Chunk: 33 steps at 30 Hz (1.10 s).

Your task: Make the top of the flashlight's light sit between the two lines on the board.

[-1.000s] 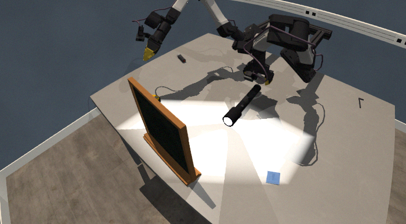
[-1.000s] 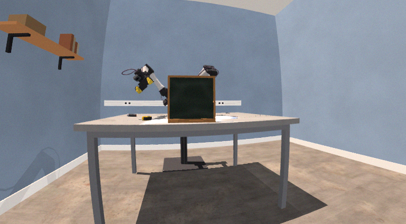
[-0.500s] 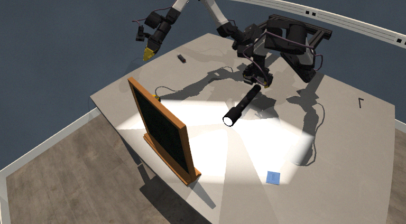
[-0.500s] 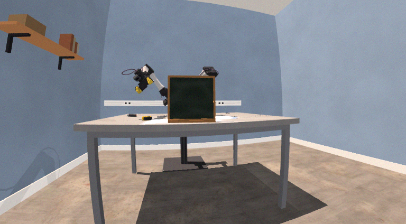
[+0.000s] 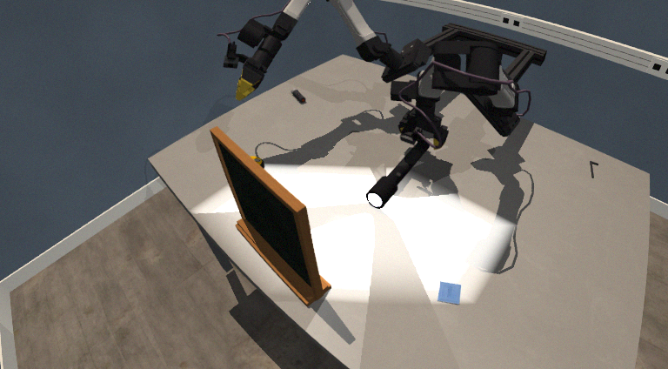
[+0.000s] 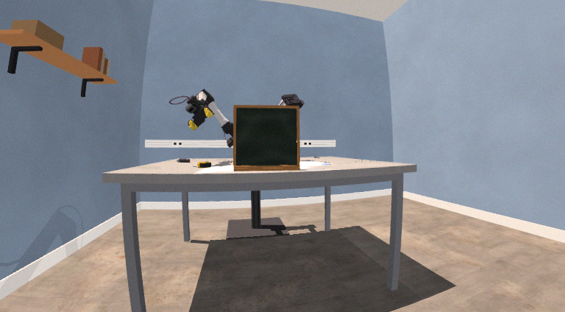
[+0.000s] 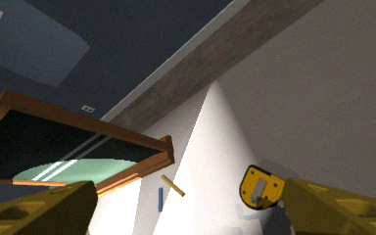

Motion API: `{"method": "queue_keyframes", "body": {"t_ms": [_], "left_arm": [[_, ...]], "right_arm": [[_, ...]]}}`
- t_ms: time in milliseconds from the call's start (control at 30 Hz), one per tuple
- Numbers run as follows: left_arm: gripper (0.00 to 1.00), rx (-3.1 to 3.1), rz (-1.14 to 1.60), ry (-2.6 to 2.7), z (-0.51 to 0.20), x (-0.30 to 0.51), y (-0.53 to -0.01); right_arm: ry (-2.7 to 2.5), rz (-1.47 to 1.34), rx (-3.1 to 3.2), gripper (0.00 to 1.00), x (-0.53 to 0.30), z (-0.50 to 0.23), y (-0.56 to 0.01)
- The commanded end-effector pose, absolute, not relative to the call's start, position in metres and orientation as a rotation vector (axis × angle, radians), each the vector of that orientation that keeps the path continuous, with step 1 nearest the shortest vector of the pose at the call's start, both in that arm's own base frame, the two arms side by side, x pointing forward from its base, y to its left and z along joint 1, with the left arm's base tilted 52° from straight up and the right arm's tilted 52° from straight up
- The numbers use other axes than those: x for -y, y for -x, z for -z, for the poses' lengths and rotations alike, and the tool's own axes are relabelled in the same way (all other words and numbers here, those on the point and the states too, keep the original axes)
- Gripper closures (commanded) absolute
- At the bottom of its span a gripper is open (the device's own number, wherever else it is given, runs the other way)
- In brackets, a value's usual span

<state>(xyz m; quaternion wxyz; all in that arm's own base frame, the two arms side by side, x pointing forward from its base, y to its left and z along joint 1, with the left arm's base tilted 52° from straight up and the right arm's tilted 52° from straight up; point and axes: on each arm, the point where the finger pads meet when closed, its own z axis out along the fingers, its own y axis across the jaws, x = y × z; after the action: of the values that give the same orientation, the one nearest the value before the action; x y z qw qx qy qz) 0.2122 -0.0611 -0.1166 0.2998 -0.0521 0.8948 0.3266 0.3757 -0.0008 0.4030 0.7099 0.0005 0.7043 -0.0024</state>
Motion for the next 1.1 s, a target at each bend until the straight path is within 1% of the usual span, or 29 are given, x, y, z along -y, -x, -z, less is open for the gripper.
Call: {"method": "queue_keyframes", "body": {"t_ms": [0, 733, 967, 1000, 1067], "left_arm": [[0.05, -2.361, -0.858, 0.139, 0.12, 0.056, -0.219], [0.05, -2.357, -0.852, 0.145, 0.134, 0.041, -0.232], [0.05, -2.353, -0.827, 0.13, 0.132, 0.048, -0.233], [0.7, -2.358, -0.854, 0.13, 0.135, 0.042, -0.23], [0.7, -2.35, -0.829, 0.144, 0.133, 0.047, -0.236]], "right_arm": [[0.017, 0.01, -1.533, 0.0, -0.003, -0.412, -0.375], [0.017, 0.01, -1.533, 0.0, -0.003, -0.412, -0.375], [0.017, 0.01, -1.533, 0.0, -0.003, -0.412, -0.375], [0.016, 0.01, -1.534, 0.0, -0.003, -0.412, -0.375], [0.011, 0.004, -1.536, 0.0, -0.003, -0.411, -0.375]]}}
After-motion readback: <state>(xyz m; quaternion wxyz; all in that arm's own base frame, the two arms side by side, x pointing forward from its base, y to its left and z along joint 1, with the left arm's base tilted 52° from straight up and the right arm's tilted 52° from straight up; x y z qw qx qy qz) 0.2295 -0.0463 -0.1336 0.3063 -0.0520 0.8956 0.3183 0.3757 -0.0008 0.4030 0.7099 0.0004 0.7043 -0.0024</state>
